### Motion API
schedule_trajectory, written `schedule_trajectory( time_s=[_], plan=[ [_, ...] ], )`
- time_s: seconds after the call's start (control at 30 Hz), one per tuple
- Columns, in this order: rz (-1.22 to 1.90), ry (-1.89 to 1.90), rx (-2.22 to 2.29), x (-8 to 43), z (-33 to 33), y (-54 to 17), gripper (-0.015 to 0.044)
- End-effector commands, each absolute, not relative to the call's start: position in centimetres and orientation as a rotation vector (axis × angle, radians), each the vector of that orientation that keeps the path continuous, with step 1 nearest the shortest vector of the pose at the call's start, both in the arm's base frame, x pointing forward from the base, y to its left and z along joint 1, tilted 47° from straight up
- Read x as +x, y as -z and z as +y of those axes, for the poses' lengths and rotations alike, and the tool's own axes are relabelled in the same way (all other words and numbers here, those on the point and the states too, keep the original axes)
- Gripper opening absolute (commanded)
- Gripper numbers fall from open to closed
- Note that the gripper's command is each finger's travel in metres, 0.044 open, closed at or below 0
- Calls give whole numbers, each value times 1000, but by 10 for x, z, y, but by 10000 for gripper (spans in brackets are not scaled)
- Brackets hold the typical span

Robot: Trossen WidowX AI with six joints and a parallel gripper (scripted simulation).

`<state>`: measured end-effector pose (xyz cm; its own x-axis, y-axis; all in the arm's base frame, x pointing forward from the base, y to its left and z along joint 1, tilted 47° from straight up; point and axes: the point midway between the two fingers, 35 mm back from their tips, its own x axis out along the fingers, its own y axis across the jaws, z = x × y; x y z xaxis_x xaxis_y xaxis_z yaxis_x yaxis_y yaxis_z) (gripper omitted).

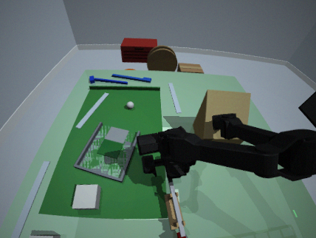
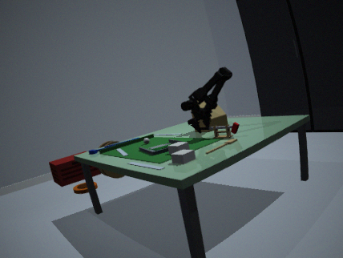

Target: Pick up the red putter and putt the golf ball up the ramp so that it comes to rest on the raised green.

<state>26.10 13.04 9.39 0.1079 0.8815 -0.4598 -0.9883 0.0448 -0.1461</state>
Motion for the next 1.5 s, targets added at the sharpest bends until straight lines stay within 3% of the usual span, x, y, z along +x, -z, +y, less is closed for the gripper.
schedule_trajectory(
  time_s=[0.0,0.23,0.77,1.47],
  plan=[
    [284,-1453,-475,261,135,-87,440],
    [283,-1453,-474,262,141,-83,440],
    [274,-1457,-478,262,139,-86,20],
    [295,-1454,-494,261,100,-112,0]
  ],
)
